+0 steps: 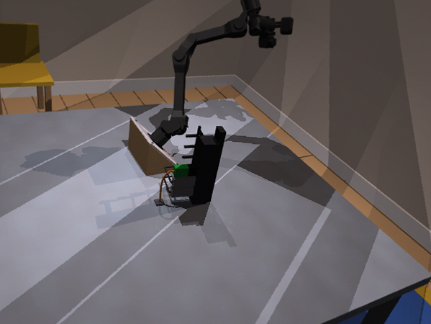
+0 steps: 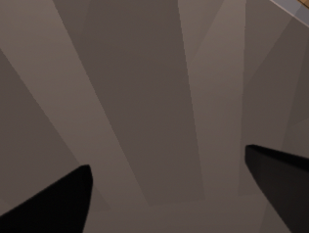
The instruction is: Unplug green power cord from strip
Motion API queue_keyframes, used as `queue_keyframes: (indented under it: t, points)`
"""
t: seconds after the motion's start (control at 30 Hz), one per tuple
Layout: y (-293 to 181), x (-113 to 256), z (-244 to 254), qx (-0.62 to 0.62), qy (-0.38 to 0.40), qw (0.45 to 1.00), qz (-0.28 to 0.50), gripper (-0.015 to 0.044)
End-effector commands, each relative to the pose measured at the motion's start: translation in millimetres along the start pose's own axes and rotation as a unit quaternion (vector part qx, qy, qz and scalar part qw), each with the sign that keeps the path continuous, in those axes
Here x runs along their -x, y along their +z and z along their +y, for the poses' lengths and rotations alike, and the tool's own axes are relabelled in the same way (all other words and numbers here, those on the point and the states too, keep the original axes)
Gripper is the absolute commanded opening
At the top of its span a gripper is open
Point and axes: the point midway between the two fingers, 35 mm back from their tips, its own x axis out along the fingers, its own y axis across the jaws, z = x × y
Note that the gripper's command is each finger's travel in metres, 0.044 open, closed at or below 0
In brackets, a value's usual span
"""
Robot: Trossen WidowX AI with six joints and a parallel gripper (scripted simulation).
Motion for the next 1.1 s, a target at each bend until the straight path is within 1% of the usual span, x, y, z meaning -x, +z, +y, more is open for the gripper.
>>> queue_keyframes:
  t: [0.0, 0.1, 0.27, 0.37, 0.43, 0.53, 0.67, 0.83, 0.93, 1.07]
  points:
    - [1, 0, 1, -0.003, 0.001, 1.0, -0.001, 0.0374]
    - [17, -5, 16, -0.051, 0.02, 0.998, -0.019, 0.0295]
    - [75, -11, 71, -0.222, 0.1, 0.968, -0.068, 0.0164]
    - [106, -8, 99, -0.305, 0.146, 0.938, -0.083, 0.016]
    - [130, -2, 120, -0.37, 0.186, 0.906, -0.091, 0.016]
    - [169, 13, 153, -0.467, 0.251, 0.843, -0.092, 0.016]
    - [216, 43, 192, -0.575, 0.34, 0.74, -0.072, 0.016]
    - [261, 99, 232, -0.663, 0.454, 0.595, -0.002, 0.016]
    - [278, 126, 246, -0.69, 0.494, 0.528, 0.035, 0.016]
    - [310, 174, 263, -0.724, 0.547, 0.408, 0.095, 0.016]
